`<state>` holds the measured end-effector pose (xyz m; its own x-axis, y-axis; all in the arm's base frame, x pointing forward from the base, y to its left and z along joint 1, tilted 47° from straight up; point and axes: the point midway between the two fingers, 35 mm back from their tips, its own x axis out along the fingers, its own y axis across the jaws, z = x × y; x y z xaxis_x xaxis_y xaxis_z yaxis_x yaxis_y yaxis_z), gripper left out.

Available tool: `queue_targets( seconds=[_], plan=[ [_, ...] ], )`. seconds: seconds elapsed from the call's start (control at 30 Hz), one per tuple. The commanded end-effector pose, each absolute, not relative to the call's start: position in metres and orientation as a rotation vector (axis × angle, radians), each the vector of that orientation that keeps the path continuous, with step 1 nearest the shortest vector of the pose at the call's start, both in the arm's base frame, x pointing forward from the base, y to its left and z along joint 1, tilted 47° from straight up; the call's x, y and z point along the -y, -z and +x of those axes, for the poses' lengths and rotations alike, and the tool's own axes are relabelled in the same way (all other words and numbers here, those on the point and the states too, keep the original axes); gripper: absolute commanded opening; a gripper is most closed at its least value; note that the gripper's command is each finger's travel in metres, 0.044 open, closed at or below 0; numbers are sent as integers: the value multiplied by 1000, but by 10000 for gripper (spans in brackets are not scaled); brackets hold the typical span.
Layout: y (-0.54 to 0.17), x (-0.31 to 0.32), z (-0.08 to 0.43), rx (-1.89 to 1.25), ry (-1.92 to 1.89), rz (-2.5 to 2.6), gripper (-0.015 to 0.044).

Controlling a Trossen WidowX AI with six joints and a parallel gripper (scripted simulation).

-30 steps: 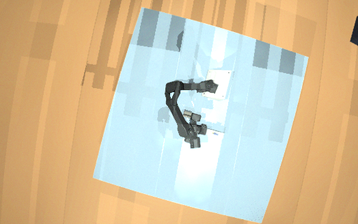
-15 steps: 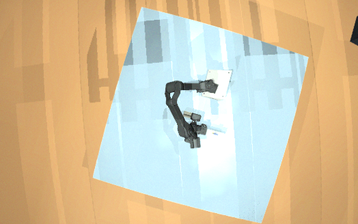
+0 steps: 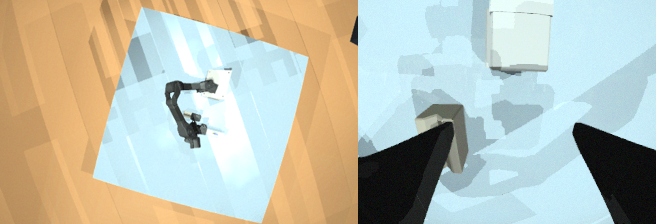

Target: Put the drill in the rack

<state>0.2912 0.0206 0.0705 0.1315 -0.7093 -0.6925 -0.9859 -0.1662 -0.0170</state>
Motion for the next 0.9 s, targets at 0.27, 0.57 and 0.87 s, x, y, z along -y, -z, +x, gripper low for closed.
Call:
queue_targets(
  seconds=[0.27,0.57,0.87],
  plan=[
    [-71,-20,292,-1625,-760,-1945,440],
    [-66,-18,292,-1626,-763,-1938,440],
    [-53,-11,295,-1625,-763,-1940,440]
  ],
)
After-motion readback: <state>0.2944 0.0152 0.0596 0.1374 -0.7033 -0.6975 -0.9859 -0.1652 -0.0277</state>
